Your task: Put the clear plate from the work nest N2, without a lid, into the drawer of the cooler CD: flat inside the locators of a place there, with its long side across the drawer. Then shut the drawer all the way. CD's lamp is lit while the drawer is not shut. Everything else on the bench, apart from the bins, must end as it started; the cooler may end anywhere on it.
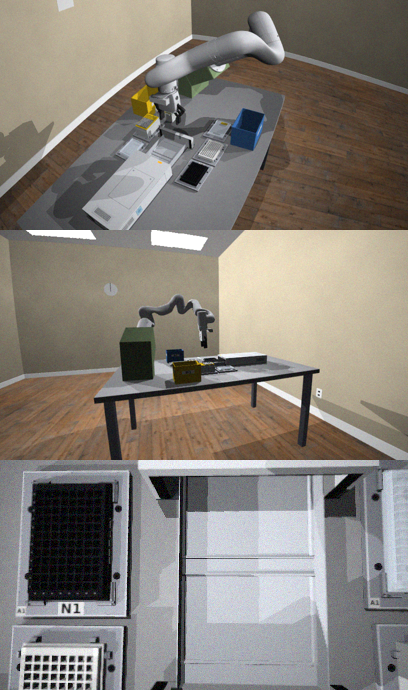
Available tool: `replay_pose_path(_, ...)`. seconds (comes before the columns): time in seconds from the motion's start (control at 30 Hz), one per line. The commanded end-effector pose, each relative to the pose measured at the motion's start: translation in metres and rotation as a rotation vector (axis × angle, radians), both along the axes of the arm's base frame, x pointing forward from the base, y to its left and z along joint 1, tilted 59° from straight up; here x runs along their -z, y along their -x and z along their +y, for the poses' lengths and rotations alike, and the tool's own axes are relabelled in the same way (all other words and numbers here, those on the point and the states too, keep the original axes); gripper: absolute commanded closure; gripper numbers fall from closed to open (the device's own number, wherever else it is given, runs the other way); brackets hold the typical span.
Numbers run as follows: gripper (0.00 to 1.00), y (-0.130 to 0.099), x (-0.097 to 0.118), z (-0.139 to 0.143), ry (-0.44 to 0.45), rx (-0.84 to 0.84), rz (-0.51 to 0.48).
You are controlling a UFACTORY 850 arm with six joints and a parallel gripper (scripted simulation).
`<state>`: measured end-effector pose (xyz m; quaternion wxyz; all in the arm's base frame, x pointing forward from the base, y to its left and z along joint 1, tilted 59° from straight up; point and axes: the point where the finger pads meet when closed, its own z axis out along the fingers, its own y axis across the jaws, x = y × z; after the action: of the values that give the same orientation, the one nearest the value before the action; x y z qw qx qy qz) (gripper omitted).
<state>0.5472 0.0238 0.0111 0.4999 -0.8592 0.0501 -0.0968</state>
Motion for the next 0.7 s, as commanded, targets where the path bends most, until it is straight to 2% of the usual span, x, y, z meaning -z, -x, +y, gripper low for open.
replay_pose_path(0.0, 0.00, 0.008, -0.002, -0.006, 0.017, -0.020, 0.006)
replay_pose_path(0.43, 0.00, 0.064, -0.013, -0.036, 0.030, -0.044, 0.012)
replay_pose_path(0.5, 0.00, 0.064, -0.013, -0.036, 0.030, -0.044, 0.012)
replay_pose_path(0.67, 0.00, 0.087, -0.018, -0.045, 0.039, -0.068, 0.016)
